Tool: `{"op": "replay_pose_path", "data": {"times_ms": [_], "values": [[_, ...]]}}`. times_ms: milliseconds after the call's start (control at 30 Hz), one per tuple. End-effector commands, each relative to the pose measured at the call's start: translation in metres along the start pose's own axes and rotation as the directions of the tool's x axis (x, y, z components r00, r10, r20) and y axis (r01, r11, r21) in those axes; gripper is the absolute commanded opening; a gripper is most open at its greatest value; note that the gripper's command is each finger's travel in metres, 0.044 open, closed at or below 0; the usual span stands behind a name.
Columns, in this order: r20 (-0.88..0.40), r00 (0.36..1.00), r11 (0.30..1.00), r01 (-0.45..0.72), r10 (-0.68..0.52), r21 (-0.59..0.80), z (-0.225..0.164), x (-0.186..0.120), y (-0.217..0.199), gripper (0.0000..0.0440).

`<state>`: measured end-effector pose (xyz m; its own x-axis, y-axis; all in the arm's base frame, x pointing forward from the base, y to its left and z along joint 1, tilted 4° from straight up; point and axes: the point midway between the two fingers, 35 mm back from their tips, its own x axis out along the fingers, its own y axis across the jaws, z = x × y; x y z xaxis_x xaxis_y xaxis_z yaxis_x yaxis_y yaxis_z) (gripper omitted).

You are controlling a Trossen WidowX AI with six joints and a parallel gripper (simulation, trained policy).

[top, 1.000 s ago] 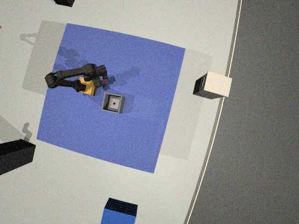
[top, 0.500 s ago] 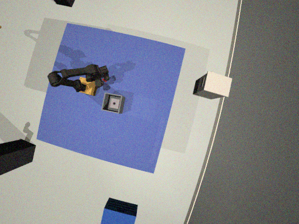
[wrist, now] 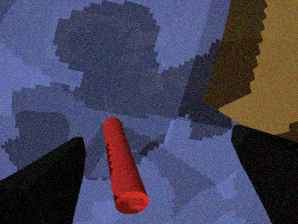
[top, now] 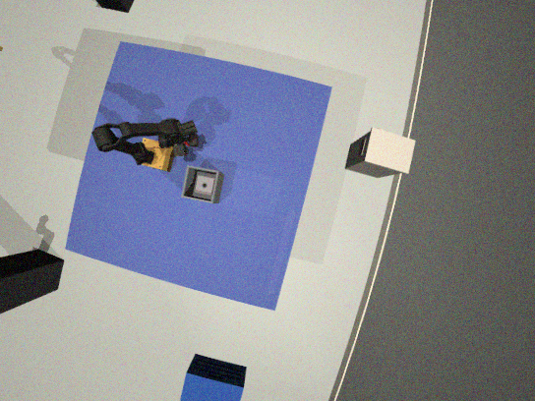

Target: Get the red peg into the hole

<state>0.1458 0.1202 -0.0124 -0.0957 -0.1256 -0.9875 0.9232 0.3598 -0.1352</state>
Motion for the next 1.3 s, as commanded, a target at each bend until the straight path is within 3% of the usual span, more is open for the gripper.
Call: {"op": "replay_pose_path", "data": {"times_ms": [0,333,567,767,1267], "values": [[0.005,1.0,1.0,-0.004,0.004,0.008,0.0,0.011,0.001,0.0343],[-0.012,1.0,1.0,-0.023,0.022,-0.021,-0.007,0.026,0.012,0.0138],[-0.031,0.999,0.998,-0.035,0.034,-0.055,-0.013,0.03,0.016,0.0022],[-0.048,0.997,0.997,-0.057,0.055,-0.044,-0.016,0.022,0.02,0.0],[-0.109,0.984,0.99,-0.139,0.139,0.009,-0.023,-0.012,0.034,0.0]]}}
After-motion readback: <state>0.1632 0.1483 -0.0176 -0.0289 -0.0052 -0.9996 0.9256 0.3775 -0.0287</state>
